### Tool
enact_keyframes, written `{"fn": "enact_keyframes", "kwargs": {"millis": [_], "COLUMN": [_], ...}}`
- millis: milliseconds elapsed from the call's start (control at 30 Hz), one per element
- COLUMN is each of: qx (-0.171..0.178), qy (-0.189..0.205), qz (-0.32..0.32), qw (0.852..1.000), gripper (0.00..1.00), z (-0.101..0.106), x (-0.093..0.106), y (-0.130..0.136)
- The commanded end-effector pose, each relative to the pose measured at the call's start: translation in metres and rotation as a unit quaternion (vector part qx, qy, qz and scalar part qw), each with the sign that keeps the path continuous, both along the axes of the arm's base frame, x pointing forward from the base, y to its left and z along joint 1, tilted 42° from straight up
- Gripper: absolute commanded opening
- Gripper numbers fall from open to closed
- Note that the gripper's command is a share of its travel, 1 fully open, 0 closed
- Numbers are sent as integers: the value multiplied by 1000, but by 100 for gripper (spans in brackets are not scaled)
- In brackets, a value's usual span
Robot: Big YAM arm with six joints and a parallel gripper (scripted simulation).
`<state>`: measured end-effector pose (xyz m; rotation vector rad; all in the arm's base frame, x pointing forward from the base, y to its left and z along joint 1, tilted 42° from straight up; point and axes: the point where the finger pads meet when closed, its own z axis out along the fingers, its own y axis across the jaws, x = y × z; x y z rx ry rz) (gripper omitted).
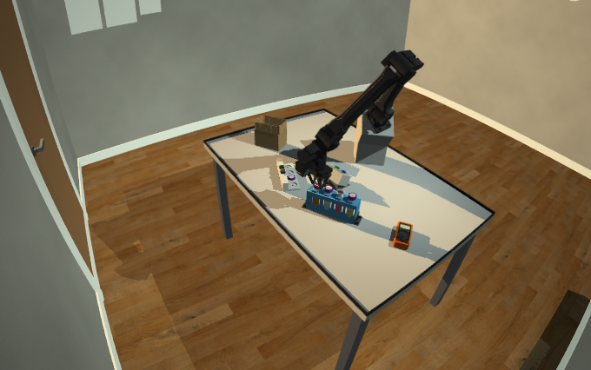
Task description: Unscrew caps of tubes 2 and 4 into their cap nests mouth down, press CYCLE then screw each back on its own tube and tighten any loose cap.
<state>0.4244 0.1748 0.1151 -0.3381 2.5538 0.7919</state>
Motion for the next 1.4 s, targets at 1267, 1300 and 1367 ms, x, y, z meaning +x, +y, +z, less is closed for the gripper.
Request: {"fn": "enact_keyframes", "kwargs": {"millis": [1267,1300,1367], "qx": [234,235,235], "qy": [395,390,390], "qz": [-513,-503,-503], "qw": [726,734,734], "gripper": [49,49,0], "z": [2,6,6], "x": [9,7,7], "y": [-7,-2,-2]}}
